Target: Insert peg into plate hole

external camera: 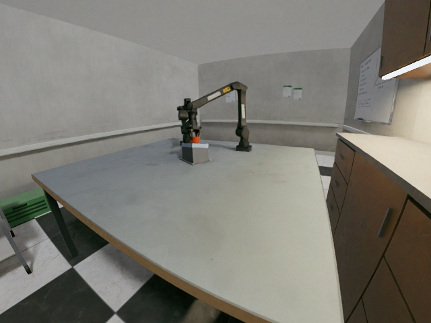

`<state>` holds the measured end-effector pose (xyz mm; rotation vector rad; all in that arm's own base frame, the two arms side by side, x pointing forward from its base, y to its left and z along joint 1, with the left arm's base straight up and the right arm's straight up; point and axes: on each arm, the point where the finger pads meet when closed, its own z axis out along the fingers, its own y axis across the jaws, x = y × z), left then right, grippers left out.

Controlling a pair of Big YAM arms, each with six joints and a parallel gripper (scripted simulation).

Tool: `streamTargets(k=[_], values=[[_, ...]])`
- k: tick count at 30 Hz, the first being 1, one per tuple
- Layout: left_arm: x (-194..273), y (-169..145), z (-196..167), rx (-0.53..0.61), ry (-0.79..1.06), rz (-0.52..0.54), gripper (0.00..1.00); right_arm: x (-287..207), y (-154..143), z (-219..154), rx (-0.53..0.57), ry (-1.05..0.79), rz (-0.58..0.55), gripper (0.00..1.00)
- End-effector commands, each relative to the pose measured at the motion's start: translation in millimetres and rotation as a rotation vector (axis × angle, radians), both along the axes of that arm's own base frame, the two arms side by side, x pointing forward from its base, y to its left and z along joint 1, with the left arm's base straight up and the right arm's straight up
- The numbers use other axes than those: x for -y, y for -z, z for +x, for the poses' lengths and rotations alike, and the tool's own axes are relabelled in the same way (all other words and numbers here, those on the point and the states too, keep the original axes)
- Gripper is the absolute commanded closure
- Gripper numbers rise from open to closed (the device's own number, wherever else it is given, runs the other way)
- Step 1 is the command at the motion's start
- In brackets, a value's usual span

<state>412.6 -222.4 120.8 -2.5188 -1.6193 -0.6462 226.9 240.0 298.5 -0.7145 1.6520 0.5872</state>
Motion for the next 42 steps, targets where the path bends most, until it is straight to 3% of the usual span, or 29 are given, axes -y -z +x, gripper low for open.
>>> streamTargets(k=[1, 4, 5, 7, 9, 14, 17, 29, 32, 37, 42], values=[[0.1, 7.3, 15.4, 0.02, -0.021, -0.017, 0.6, -1.1, -19.9, 2.0, 0.022, 0.005, 0.03, 0.0], [-0.2, 7.6, 15.3, 0.02, -0.023, -0.018, 0.6, -1.1, -19.9, 2.0, 0.022, 0.005, 0.03, 0.0], [9.5, -13.6, 18.2, 0.05, -0.019, -0.041, 0.6, -1.1, -19.9, 2.0, 0.022, 0.005, 0.03, 0.0], [9.5, -13.6, 18.2, 0.05, -0.019, -0.041, 0.6, -1.1, -19.9, 2.0, 0.022, 0.005, 0.03, 0.0], [8.2, -32.9, 12.2, 0.059, -0.022, -0.048, 0.6, -1.1, -19.9, 2.0, 0.022, 0.005, 0.03, 0.0], [8.2, -33.0, 12.2, 0.059, -0.022, -0.048, 0.6, -1.1, -19.9, 2.0, 0.022, 0.005, 0.03, 0.0], [3.0, -25.3, 3.9, 0.043, -0.021, -0.035, 0.32, -1.1, -19.9, 2.0, 0.022, 0.005, 0.03, 0.0], [18.8, -72.5, -3.7, 0.105, -0.01, -0.082, 0.31, -1.1, -19.9, 2.0, 0.022, 0.005, 0.03, 0.0], [22.1, -61.5, -4.0, 0.071, -0.01, -0.056, 0.0, -1.1, -19.9, 2.0, 0.022, 0.005, 0.03, 0.0], [29.6, -114.2, -18.8, 0.108, -0.01, -0.089, 0.0, -1.1, -19.9, 2.0, 0.022, 0.005, 0.03, 0.0], [34.2, -132.7, -25.6, 0.107, -0.01, -0.091, 0.0, -1.1, -19.9, 2.0, 0.022, 0.005, 0.03, 0.0]])
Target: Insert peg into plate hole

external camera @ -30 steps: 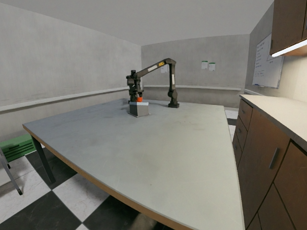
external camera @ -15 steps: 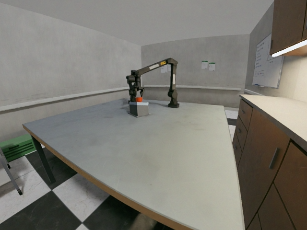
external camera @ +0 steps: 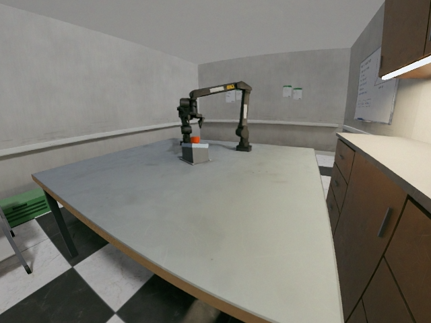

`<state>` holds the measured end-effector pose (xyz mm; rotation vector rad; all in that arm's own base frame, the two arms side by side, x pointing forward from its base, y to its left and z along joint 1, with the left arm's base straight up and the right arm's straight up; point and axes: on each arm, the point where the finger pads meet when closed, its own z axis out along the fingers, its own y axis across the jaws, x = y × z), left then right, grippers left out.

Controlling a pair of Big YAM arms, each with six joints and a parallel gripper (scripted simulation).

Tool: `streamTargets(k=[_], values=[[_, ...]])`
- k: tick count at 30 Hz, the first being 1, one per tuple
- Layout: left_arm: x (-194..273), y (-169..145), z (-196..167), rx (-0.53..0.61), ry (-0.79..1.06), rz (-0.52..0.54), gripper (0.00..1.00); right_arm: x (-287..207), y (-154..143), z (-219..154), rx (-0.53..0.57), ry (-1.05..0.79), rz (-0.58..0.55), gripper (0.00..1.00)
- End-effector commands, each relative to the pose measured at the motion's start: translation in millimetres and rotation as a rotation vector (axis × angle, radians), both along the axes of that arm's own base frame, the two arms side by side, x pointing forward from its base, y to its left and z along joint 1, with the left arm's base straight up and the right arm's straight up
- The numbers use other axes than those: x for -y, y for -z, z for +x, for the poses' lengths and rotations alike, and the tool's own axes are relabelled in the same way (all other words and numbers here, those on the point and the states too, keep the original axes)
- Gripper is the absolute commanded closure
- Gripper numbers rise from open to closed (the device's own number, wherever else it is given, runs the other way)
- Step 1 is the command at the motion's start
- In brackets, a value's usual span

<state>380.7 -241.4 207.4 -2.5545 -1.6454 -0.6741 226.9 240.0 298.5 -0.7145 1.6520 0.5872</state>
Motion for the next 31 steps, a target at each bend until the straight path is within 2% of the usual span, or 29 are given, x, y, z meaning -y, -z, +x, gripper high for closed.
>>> streamTargets(k=[1, 5, 7, 11, 12, 31], values=[[16.6, -51.4, 4.3, 0.07, -0.019, -0.058, 0.0, -1.1, -19.9, 2.0, 0.022, 0.005, 0.03, 0.0], [23.2, -61.2, -0.5, 0.056, -0.019, -0.047, 0.0, -1.1, -19.9, 2.0, 0.022, 0.005, 0.03, 0.0], [23.2, -53.7, 7.6, 0.034, -0.02, -0.025, 0.0, -1.1, -19.9, 2.0, 0.022, 0.005, 0.03, 0.0], [30.5, -55.0, -0.1, 0.011, -0.02, -0.007, 0.0, -1.1, -19.9, 2.0, 0.022, 0.005, 0.03, 0.0], [25.6, -42.9, -5.1, -0.011, -0.02, 0.013, 0.0, -1.1, -19.9, 2.0, 0.022, 0.005, 0.03, 0.0], [20.6, -47.7, -2.1, 0.001, -0.021, 0.001, 0.0, -1.1, -19.9, 2.0, 0.022, 0.005, 0.03, 0.0]])
